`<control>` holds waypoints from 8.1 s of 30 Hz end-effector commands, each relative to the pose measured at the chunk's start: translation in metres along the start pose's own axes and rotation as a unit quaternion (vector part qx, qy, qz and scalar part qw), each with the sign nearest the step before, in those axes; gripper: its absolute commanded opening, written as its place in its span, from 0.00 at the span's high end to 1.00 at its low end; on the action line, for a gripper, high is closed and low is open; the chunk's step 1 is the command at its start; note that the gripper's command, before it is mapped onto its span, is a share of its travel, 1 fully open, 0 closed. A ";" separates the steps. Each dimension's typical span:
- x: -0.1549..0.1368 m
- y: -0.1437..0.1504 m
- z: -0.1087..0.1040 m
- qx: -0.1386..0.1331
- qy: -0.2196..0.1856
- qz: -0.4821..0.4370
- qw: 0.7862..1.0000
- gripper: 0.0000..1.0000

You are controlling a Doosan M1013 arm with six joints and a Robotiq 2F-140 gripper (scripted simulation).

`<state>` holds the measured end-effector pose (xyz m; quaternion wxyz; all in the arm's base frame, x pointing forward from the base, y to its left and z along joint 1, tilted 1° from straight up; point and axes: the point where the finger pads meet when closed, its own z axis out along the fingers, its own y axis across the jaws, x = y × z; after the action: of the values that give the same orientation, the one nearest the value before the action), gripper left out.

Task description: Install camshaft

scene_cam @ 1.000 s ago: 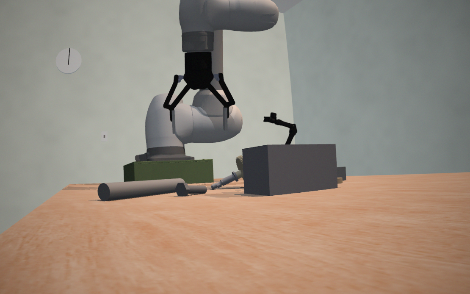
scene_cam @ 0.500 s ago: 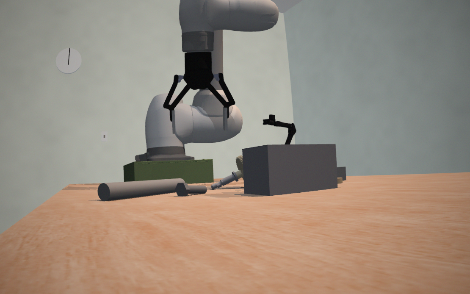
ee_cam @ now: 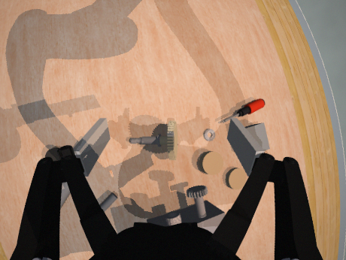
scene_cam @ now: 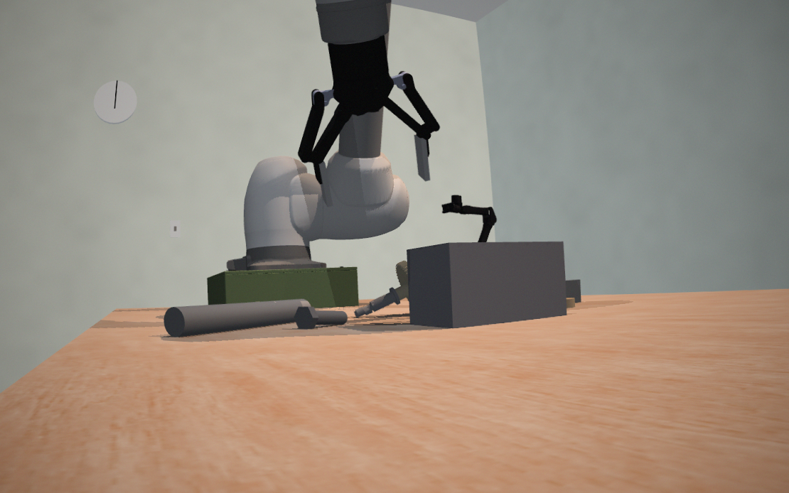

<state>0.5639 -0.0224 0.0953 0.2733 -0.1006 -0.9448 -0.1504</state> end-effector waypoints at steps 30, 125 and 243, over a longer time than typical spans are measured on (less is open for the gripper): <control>-0.080 0.006 -0.015 -0.057 0.075 -0.044 0.995 0.00; -0.098 0.001 0.074 -0.057 0.075 -0.044 0.995 0.79; -0.065 0.016 0.033 -0.057 0.075 -0.044 0.995 0.95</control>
<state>0.6023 -0.0052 0.0283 0.3320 -0.0622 -0.9144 -0.2230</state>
